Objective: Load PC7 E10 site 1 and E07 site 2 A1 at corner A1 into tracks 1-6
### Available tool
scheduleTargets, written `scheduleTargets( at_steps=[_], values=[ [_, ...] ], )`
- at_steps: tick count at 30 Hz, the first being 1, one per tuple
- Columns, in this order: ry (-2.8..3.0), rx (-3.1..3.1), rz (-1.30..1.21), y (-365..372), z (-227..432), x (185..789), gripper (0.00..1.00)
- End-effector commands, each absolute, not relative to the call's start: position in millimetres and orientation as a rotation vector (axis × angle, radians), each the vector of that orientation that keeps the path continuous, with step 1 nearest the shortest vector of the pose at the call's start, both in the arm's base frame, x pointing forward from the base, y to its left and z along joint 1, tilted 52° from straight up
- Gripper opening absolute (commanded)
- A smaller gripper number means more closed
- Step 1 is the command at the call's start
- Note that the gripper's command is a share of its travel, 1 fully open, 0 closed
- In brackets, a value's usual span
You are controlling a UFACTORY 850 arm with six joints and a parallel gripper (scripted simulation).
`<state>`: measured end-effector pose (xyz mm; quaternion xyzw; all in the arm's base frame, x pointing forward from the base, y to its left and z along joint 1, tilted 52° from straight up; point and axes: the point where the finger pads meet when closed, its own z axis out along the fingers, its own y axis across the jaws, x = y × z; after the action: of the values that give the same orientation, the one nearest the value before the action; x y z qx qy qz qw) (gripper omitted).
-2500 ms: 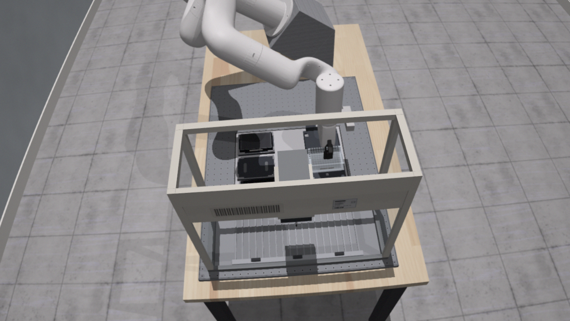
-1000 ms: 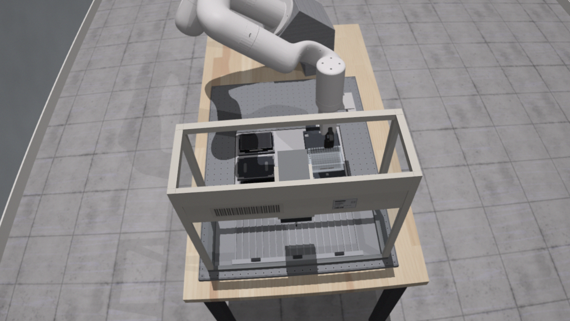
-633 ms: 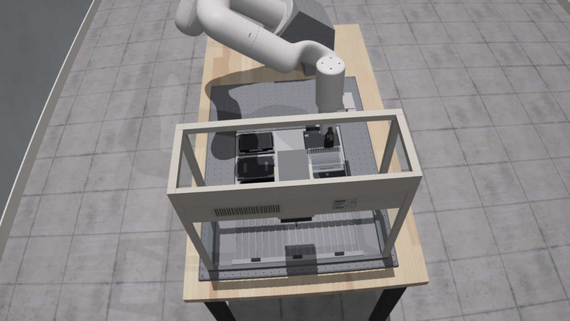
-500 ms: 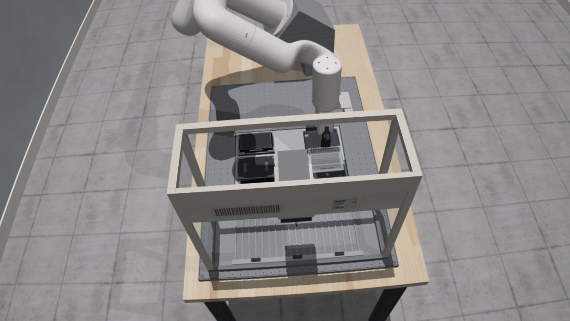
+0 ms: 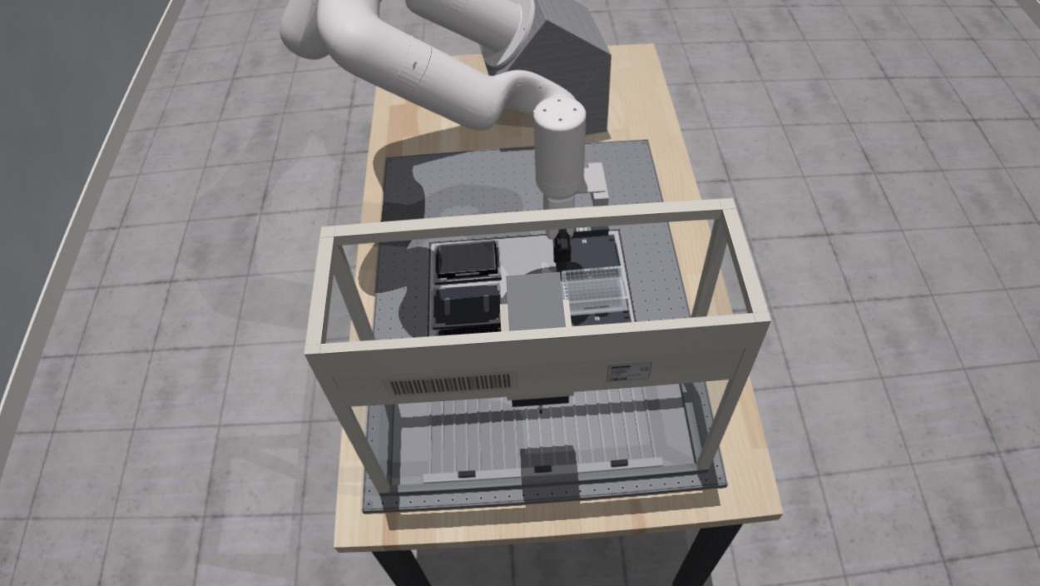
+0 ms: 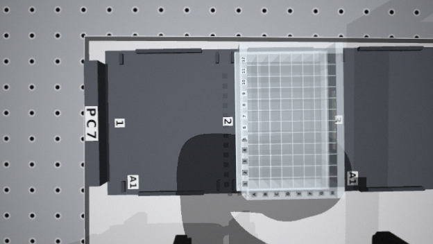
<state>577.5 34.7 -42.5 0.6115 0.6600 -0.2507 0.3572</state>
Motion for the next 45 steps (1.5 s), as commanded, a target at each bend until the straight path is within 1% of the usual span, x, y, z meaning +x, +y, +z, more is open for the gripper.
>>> scheduleTargets(
  at_steps=[1, 39, 45],
  values=[
    [1.705, 1.577, -0.641, 17.5, -26.4, 567.8, 1.00],
    [1.704, 1.577, -0.642, -101.7, 74.0, 499.6, 1.00],
    [1.704, 1.577, -0.642, -111.5, 82.3, 494.0, 1.00]
  ],
)
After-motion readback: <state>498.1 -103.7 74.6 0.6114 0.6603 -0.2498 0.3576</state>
